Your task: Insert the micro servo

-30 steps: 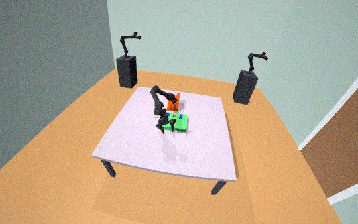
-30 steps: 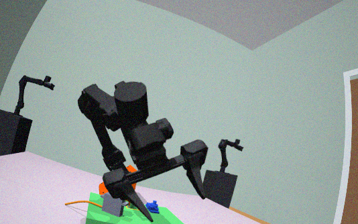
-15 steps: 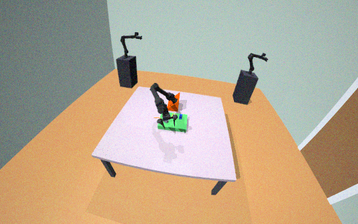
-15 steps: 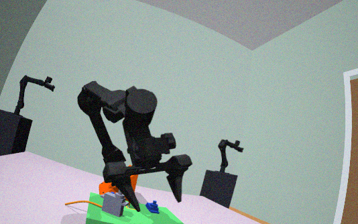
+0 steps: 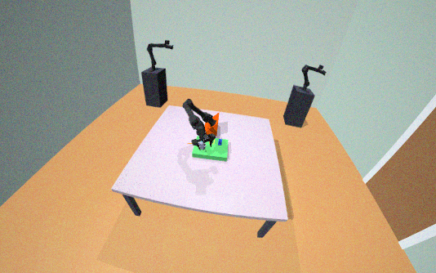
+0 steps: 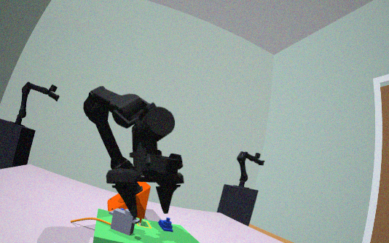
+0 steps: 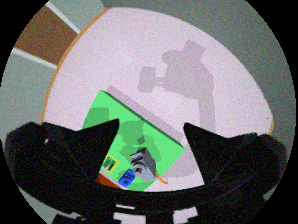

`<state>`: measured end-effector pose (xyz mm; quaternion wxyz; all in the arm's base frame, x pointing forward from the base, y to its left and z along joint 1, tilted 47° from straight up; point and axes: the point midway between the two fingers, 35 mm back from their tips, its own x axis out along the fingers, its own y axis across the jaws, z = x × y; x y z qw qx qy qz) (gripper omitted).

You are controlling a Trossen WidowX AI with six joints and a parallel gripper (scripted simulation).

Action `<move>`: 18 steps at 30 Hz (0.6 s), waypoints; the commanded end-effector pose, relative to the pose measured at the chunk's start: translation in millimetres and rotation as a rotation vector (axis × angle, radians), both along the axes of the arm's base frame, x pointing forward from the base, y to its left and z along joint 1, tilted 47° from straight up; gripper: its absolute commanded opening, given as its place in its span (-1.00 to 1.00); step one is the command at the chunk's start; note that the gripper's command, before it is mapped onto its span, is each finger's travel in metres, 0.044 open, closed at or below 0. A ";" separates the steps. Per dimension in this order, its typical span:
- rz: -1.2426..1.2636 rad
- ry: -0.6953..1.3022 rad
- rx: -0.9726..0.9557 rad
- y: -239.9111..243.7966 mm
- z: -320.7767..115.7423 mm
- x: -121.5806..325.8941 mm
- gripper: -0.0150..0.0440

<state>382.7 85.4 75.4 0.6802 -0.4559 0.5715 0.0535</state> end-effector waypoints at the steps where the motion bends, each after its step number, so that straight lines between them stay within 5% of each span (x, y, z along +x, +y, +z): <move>1: 0.064 0.101 -0.103 -11.4 5.7 -24.2 1.00; 18: 0.285 0.460 -0.420 -48.8 32.6 -93.8 1.00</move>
